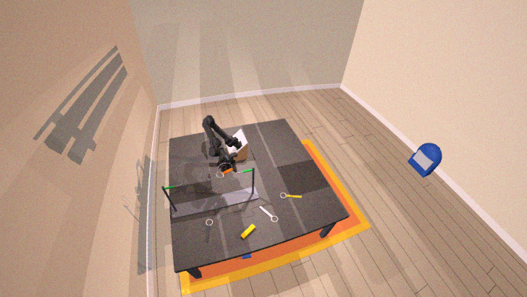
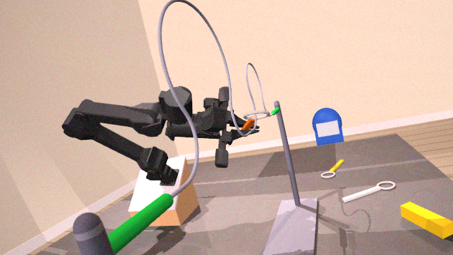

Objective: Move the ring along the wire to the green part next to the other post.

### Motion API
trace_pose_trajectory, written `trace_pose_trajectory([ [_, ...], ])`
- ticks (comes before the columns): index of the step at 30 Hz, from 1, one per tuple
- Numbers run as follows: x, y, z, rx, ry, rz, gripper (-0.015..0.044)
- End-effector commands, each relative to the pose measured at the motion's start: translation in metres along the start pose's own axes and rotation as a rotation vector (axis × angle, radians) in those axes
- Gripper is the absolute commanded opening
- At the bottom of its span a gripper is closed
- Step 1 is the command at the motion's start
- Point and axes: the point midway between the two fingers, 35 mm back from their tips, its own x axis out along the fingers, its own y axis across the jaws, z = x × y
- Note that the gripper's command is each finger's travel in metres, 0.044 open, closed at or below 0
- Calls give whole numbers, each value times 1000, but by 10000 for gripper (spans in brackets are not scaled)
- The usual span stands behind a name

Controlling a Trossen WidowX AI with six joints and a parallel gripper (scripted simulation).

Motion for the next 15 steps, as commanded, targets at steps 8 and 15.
trace_pose_trajectory([
  [8,-7,31,6,159,13,104,-150],
  [15,-11,47,9,254,26,157,-150],
])
